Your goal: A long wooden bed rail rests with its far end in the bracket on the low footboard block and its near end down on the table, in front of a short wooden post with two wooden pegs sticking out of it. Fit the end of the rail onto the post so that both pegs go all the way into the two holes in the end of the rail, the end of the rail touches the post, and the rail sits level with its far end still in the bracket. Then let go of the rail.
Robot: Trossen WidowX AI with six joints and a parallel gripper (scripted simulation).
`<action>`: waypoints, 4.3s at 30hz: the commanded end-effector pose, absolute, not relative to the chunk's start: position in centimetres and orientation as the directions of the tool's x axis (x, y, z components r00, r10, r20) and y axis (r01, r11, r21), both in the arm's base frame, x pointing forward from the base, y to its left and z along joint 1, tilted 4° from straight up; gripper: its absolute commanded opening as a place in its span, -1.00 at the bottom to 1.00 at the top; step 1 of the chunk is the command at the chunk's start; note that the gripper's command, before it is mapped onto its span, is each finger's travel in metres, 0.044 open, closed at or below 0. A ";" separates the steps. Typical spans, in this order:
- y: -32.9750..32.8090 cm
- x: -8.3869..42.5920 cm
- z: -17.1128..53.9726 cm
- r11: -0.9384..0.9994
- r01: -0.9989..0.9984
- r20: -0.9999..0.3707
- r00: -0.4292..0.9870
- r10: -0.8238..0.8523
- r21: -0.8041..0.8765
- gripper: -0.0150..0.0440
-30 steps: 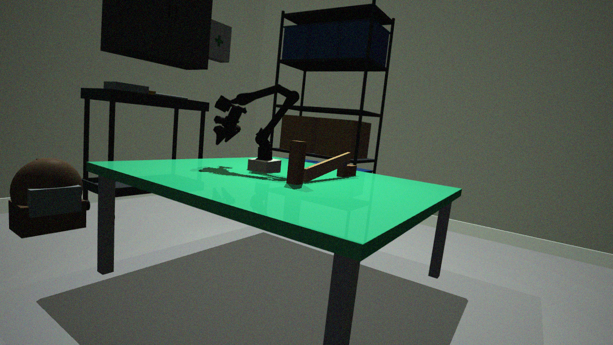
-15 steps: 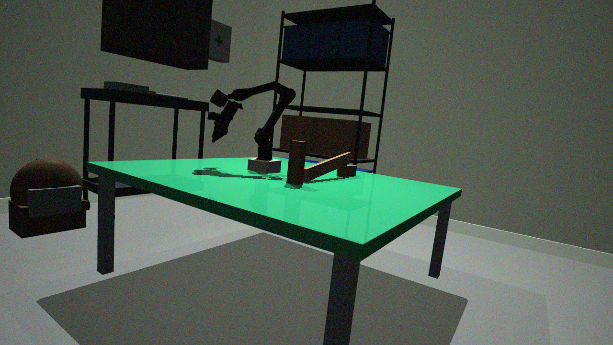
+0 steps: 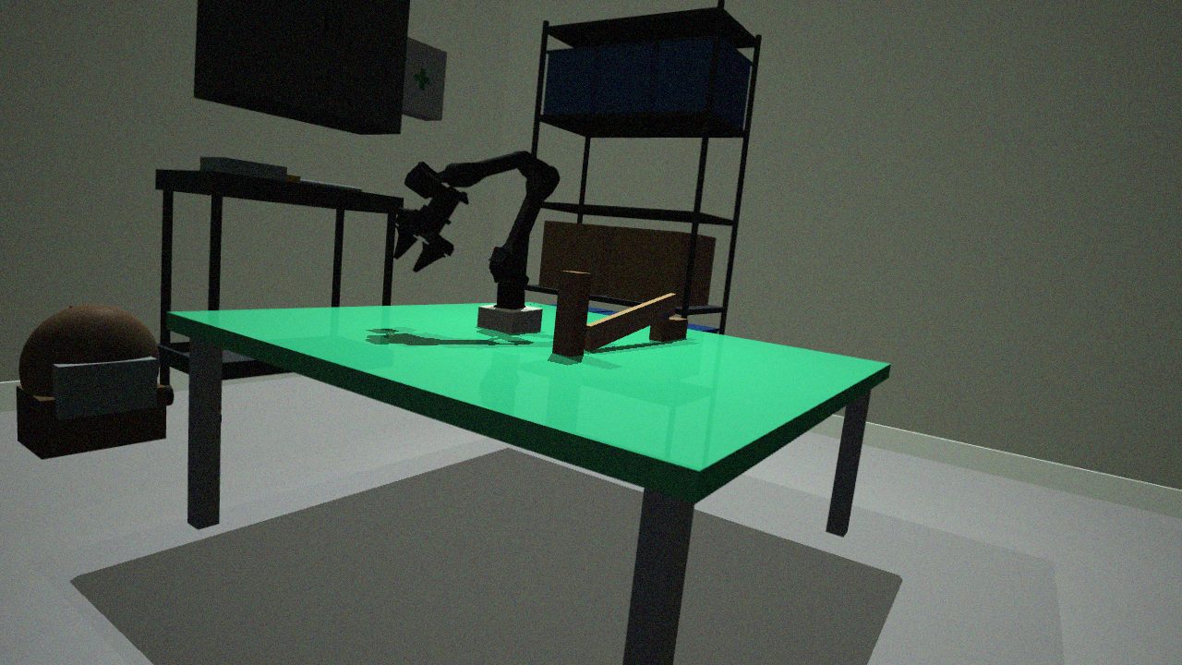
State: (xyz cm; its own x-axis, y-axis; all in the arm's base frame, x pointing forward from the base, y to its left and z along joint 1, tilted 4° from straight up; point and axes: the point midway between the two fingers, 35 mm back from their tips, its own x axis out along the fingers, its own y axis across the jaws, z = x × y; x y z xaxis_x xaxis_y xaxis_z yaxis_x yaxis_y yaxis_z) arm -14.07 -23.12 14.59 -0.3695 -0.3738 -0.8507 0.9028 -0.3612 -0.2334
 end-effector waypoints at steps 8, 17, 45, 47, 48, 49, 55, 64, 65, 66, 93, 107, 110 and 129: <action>-28.1 -8.3 16.2 0.023 0.953 -0.838 -0.254 -0.483 -0.302 1.00; -31.3 -1.4 17.6 0.368 0.853 -0.826 -0.120 -0.551 -0.369 1.00; -30.5 20.4 20.8 0.837 0.102 -0.790 0.288 -0.542 -0.537 1.00; -29.7 22.3 21.1 0.835 0.024 -0.786 0.322 -0.527 -0.550 1.00; -29.3 23.2 21.2 0.831 -0.015 -0.785 0.339 -0.519 -0.556 1.00; -28.8 24.2 21.3 0.825 -0.053 -0.783 0.356 -0.510 -0.562 1.00; -25.7 29.2 22.0 0.761 -0.259 -0.773 0.443 -0.453 -0.595 1.00; -20.0 34.1 20.7 0.713 -0.435 -0.808 0.494 -0.321 -0.550 1.00; -19.1 34.3 20.0 0.708 -0.466 -0.824 0.481 -0.300 -0.530 1.00; -18.5 34.3 19.1 0.689 -0.515 -0.843 0.459 -0.281 -0.510 1.00; -8.0 30.3 6.9 0.164 -0.986 -0.998 0.015 -0.069 -0.026 1.00; -8.2 30.5 4.6 0.164 -0.986 -0.998 0.015 -0.069 -0.026 1.00; -8.2 30.5 4.2 0.166 -0.986 -0.997 0.015 -0.069 -0.027 1.00; -8.4 30.4 1.1 0.165 -0.986 -0.998 0.015 -0.069 -0.026 1.00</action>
